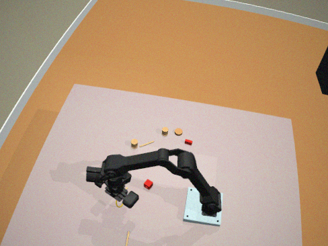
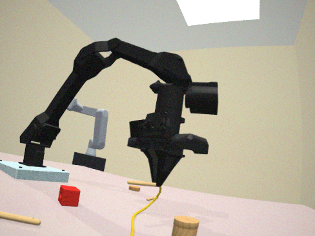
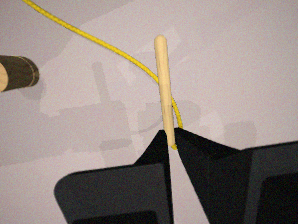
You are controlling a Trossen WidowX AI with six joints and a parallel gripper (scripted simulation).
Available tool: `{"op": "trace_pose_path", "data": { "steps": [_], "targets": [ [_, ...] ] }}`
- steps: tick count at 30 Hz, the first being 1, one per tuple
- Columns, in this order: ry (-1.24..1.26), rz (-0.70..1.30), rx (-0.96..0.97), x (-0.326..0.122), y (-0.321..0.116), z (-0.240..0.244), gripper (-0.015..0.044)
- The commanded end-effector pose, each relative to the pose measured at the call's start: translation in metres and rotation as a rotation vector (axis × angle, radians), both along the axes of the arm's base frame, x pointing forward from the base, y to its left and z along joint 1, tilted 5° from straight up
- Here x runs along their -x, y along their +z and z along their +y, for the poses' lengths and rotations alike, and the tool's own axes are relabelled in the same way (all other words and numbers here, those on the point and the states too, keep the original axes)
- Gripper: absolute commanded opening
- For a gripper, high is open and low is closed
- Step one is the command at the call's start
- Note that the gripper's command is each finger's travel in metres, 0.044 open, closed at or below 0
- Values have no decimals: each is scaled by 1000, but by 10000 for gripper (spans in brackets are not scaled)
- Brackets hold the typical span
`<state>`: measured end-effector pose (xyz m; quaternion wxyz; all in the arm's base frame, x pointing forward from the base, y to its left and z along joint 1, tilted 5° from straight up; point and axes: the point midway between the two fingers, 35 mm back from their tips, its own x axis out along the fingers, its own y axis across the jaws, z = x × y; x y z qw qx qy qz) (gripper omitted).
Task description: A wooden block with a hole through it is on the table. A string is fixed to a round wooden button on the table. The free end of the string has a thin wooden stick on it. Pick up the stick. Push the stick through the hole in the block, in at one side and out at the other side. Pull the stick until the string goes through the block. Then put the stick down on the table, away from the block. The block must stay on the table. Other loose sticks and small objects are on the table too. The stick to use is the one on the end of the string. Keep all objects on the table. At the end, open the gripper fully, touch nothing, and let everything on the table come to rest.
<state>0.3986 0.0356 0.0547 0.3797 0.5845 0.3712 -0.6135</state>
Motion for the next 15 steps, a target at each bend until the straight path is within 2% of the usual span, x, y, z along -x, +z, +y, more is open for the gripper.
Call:
{"op": "trace_pose_path", "data": {
  "steps": [1, 15],
  "targets": [
    [0, 0, -4, -3, 0, 6, 0],
    [-3, -1, -5, -11, 0, 23, 0]
  ]
}}
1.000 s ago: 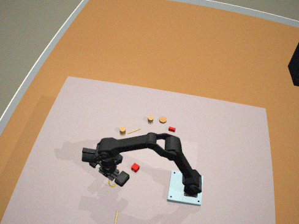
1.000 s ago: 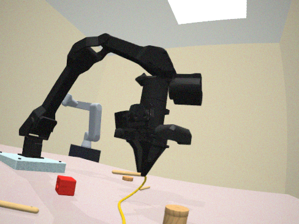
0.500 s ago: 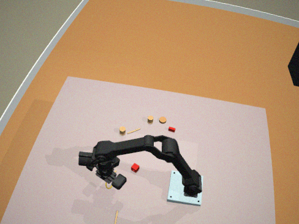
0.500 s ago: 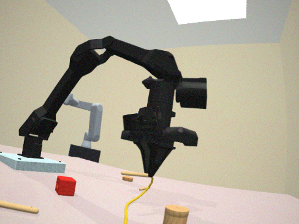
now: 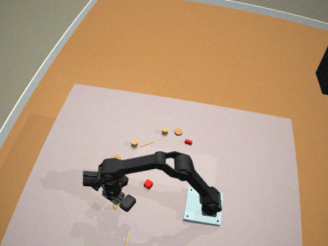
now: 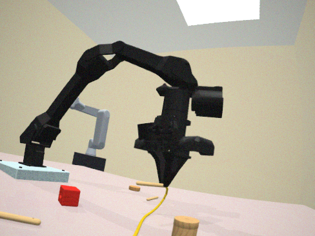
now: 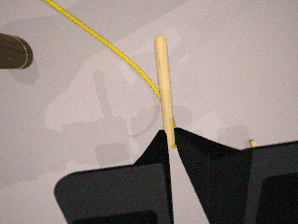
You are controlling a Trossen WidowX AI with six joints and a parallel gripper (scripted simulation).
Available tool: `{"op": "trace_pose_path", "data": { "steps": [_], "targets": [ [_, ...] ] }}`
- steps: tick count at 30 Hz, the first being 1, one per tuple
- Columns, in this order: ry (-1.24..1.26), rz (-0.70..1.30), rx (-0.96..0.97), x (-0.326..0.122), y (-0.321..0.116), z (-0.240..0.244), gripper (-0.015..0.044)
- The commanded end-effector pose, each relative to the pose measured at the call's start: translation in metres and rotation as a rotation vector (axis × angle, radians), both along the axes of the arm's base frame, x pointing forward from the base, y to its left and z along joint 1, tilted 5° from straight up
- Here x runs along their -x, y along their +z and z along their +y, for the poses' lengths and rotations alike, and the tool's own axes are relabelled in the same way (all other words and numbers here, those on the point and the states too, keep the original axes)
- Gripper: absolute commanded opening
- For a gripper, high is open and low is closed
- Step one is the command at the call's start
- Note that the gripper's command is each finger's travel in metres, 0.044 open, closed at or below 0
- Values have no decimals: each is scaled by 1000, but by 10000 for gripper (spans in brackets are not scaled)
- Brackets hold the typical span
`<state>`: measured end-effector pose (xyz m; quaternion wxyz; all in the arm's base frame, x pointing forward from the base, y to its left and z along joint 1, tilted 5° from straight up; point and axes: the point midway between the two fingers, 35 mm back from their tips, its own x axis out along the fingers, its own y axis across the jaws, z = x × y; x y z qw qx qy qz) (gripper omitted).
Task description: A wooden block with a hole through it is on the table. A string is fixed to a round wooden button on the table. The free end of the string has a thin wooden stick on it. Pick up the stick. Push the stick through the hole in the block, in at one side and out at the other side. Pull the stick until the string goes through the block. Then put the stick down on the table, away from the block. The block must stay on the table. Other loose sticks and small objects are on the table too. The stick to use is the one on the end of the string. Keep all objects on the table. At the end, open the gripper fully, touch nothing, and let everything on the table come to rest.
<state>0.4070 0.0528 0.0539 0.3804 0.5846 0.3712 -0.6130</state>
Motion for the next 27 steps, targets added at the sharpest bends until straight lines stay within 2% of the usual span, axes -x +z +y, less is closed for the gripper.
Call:
{"op": "trace_pose_path", "data": {
  "steps": [1, 27],
  "targets": [
    [-4, 0, -6, -3, 0, 7, 0],
    [-8, -3, -13, -6, -5, 25, 0]
  ]
}}
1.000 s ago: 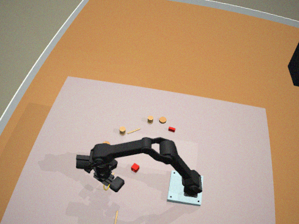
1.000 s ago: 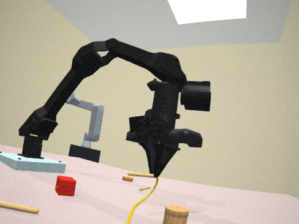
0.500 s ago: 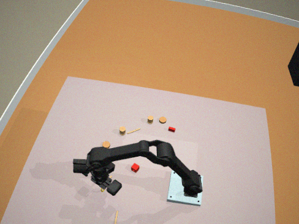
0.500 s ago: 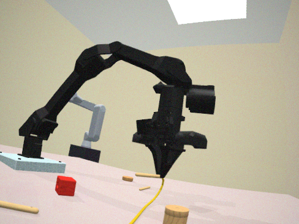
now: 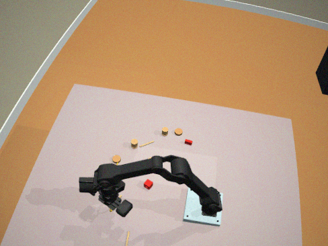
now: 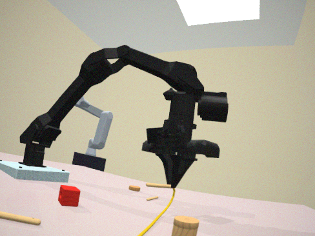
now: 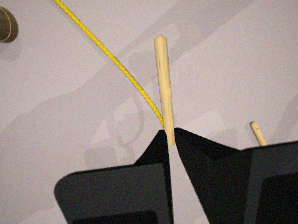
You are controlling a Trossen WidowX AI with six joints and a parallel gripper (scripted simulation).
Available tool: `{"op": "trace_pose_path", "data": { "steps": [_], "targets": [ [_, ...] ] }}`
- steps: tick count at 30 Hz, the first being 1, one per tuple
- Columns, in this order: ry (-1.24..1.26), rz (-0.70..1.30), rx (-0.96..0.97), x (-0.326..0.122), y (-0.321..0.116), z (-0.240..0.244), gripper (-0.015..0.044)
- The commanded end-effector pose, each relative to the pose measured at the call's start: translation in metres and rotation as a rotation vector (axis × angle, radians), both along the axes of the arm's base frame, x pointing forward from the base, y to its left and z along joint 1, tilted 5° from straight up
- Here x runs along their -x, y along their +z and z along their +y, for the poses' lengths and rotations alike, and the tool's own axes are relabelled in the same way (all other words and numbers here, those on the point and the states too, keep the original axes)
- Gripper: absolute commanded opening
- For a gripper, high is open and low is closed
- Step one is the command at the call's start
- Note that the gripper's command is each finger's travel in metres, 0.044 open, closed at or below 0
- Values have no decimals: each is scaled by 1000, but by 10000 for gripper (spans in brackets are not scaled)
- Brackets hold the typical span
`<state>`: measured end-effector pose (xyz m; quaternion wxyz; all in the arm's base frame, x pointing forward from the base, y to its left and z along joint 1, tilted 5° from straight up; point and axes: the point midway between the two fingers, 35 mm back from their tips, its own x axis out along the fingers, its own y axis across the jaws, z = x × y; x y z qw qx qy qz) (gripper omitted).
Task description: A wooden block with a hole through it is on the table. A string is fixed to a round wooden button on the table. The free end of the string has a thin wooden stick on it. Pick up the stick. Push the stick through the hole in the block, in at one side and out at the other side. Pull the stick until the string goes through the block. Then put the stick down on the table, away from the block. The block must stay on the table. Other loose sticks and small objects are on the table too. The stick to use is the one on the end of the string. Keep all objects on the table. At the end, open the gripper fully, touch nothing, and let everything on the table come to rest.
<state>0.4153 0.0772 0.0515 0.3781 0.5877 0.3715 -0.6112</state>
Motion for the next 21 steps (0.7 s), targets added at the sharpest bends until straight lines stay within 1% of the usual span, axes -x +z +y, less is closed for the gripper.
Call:
{"op": "trace_pose_path", "data": {
  "steps": [1, 21],
  "targets": [
    [-4, 1, -6, 3, -3, 1, 0],
    [-4, 3, -5, 20, -19, 0, 0]
  ]
}}
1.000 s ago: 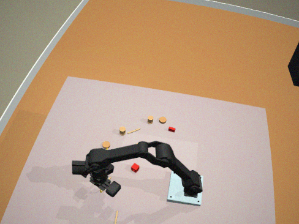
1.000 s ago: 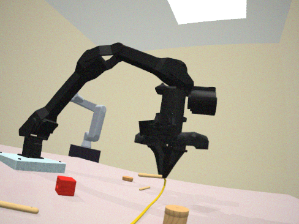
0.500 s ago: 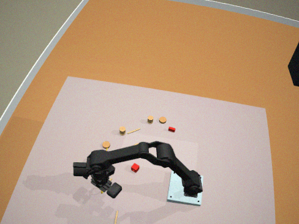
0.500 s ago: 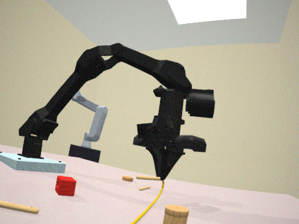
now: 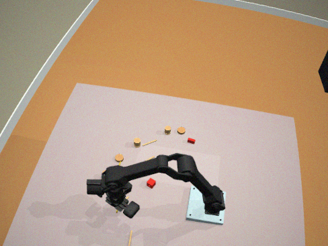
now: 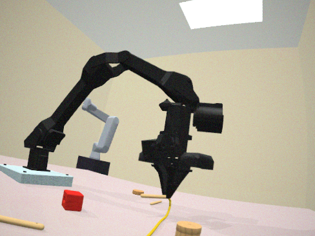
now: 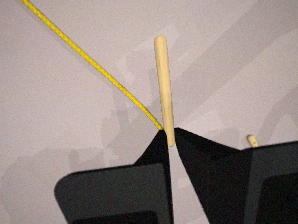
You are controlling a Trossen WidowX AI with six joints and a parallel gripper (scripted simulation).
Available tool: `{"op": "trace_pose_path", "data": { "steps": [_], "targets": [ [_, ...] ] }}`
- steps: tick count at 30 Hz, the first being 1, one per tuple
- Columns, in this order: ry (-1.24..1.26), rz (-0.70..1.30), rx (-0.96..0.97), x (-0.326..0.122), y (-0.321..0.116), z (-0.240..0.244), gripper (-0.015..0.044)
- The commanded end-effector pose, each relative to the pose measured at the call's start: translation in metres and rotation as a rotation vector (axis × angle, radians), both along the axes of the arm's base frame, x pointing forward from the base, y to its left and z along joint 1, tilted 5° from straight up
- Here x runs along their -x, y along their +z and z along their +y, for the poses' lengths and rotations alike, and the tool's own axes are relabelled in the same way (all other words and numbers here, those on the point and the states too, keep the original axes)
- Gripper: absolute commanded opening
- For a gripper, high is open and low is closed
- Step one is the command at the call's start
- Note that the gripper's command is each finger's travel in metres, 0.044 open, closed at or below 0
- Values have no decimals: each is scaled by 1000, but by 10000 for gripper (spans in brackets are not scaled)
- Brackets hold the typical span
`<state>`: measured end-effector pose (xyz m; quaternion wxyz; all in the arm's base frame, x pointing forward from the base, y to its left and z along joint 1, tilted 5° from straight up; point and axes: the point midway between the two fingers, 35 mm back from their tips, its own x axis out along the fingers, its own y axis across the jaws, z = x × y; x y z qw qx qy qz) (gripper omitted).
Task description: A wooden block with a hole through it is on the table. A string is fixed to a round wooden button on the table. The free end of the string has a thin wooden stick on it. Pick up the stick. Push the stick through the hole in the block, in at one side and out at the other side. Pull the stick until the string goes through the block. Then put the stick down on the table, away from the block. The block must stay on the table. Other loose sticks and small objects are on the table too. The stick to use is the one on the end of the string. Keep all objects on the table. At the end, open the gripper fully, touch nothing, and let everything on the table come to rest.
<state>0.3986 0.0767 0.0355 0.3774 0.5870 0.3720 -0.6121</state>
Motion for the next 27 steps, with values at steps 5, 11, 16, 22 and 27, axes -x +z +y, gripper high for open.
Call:
{"op": "trace_pose_path", "data": {
  "steps": [5, 11, 16, 22, 27],
  "targets": [
    [-4, 1, -4, 8, -7, 0, 0],
    [-4, 1, -3, 14, -12, 0, 0],
    [-4, 2, -2, 19, -16, -1, 0],
    [-4, 3, -1, 26, -20, -1, 0],
    [-3, 4, -1, 31, -24, -2, 0]
  ]
}}
